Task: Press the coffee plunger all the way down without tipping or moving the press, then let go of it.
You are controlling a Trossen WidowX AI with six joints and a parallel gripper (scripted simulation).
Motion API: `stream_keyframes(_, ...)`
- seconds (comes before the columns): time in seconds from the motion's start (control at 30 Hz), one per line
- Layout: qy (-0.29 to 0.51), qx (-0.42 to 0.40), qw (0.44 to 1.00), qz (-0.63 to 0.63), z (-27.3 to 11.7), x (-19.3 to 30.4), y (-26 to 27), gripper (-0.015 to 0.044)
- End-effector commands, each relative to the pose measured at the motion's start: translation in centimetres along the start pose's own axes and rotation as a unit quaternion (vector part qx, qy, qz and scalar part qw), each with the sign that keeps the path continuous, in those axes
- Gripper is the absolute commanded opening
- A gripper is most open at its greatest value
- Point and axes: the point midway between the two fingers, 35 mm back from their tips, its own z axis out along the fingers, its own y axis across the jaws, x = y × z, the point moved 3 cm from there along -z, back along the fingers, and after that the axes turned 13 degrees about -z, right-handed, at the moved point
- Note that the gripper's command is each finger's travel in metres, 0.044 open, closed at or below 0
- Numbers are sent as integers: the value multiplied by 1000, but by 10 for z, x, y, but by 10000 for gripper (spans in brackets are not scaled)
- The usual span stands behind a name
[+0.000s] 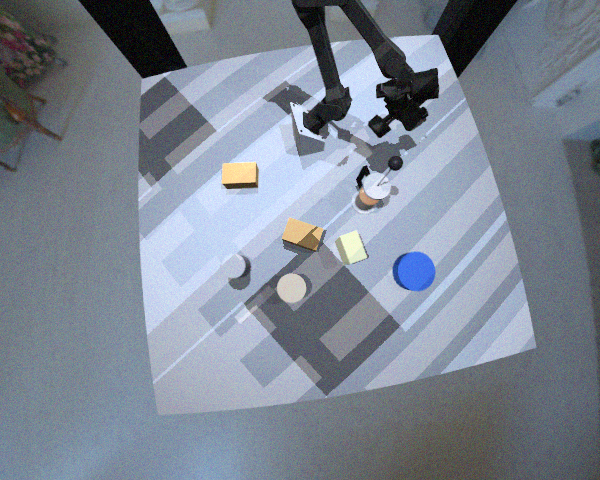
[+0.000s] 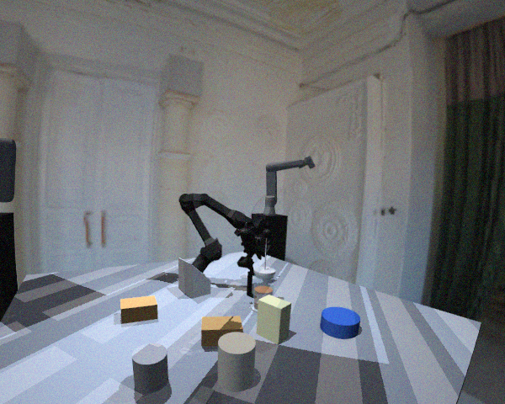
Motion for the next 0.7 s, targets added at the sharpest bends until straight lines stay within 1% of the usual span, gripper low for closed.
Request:
stream_keyframes(0.0,-2,2,1000,0,0,-1,0,426)
stream_keyframes(0.03,-3,5,1000,-1,-1,-2,-1,440)
stream_keyframes(0.17,-22,31,999,-8,-6,-14,-8,440)
stream_keyframes(0.3,-51,76,996,-16,-17,-33,-20,440)
stream_keyframes(0.47,-98,145,985,-8,-43,-62,-39,440)
stream_keyframes(0.67,-148,223,963,3,-85,-89,-61,440)
